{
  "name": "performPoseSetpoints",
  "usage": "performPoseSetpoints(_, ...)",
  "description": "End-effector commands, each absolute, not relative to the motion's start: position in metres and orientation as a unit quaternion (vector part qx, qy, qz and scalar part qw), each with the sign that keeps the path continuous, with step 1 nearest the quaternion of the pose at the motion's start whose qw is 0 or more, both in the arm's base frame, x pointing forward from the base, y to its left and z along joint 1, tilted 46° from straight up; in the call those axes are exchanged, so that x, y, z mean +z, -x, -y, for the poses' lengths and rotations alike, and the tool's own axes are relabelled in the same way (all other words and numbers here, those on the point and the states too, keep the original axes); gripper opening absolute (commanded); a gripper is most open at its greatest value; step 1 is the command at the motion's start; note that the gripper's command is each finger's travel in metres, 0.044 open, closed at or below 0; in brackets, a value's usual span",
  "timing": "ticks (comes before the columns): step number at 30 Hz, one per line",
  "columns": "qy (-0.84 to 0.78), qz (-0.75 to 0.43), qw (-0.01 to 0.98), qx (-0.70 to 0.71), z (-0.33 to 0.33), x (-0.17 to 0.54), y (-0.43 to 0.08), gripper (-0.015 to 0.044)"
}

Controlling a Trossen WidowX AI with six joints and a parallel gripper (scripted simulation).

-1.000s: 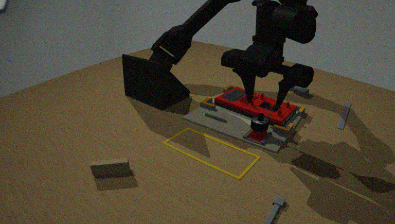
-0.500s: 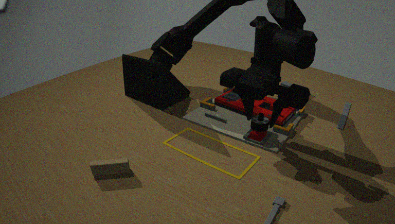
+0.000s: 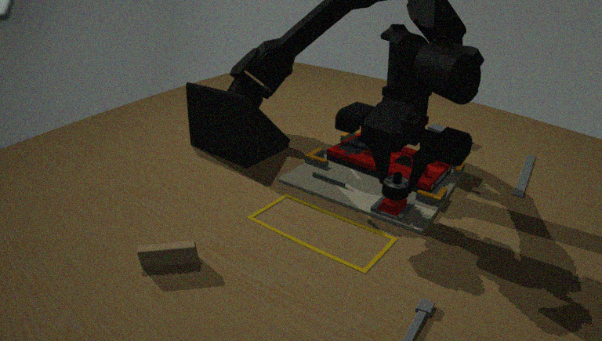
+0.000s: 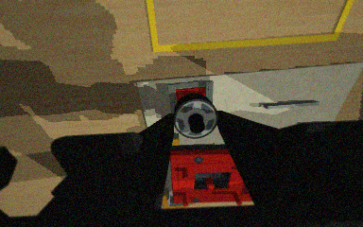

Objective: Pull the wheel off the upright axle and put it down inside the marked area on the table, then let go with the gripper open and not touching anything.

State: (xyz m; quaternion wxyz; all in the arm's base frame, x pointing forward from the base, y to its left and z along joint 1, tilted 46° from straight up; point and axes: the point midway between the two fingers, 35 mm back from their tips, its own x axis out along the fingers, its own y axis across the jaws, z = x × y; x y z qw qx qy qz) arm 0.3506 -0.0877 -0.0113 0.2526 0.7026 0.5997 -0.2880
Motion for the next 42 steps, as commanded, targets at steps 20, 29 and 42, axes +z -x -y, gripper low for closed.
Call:
performPoseSetpoints(20, -0.703, -0.599, 0.253, -0.288, 0.0939, -0.0060, -0.3499, 0.0000)
performPoseSetpoints(29, -0.703, -0.599, 0.253, -0.288, 0.0960, -0.0039, -0.3496, 0.0000)
performPoseSetpoints(42, -0.703, -0.599, 0.253, -0.288, 0.0990, -0.0010, -0.3492, 0.0000)
